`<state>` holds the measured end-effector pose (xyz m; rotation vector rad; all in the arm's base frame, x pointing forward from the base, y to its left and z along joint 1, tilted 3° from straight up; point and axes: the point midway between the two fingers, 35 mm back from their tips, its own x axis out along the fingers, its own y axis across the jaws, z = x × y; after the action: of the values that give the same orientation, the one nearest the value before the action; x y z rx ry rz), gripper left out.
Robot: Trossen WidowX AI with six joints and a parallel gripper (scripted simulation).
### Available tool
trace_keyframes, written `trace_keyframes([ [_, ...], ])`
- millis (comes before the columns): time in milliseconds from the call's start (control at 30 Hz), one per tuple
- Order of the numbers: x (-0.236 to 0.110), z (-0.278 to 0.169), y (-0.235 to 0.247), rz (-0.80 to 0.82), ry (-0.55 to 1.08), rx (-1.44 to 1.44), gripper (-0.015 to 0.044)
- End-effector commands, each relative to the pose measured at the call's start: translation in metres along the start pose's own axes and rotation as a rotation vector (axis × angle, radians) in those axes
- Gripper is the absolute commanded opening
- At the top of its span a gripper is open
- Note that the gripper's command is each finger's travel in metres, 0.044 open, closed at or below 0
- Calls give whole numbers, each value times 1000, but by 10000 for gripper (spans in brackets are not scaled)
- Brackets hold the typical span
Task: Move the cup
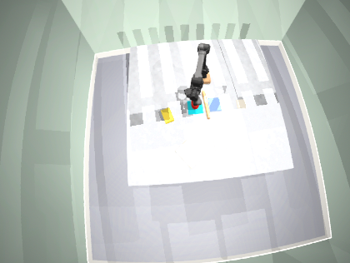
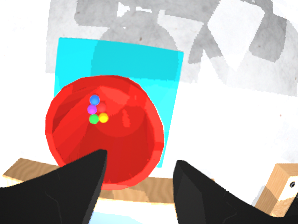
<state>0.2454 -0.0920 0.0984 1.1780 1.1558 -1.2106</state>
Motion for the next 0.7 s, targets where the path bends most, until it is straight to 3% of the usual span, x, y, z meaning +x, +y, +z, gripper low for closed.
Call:
trace_keyframes([
  [0,1,0,0,-1,0,0,259],
  [233,-5,0,0,-1,0,0,440],
  [667,-47,0,2,1,-2,4,440],
])
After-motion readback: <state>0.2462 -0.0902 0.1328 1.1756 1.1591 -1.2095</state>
